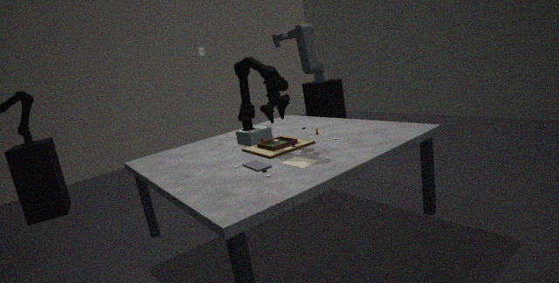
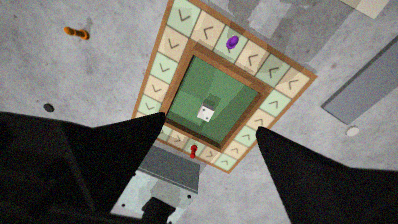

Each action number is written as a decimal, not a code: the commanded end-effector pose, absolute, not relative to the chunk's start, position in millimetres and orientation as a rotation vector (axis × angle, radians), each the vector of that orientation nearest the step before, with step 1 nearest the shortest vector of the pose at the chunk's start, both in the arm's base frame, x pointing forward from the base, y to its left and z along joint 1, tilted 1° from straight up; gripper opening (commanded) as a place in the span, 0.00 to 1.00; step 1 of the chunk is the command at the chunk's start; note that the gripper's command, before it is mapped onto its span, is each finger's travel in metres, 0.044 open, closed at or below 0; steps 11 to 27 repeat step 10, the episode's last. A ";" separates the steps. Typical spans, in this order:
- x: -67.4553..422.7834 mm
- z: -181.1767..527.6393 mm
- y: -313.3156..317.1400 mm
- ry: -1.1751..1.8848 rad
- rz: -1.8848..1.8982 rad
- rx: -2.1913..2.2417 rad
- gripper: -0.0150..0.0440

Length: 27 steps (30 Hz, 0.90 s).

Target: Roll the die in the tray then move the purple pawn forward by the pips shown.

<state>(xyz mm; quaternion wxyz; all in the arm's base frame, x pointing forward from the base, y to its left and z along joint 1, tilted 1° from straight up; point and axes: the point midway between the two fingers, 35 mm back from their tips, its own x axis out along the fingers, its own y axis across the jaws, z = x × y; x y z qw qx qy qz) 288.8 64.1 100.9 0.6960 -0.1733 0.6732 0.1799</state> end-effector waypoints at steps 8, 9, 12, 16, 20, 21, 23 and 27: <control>277.3 105.4 61.2 1.505 0.378 -0.362 1.00; 277.3 105.4 61.2 1.505 0.378 -0.362 1.00; 277.3 105.4 61.2 1.505 0.378 -0.362 1.00; 277.3 105.4 61.2 1.505 0.378 -0.362 1.00; 277.3 105.4 61.2 1.505 0.378 -0.362 1.00; 277.3 105.4 61.2 1.505 0.378 -0.362 1.00; 277.3 105.4 61.2 1.505 0.378 -0.362 1.00; 277.3 105.4 61.2 1.505 0.378 -0.362 1.00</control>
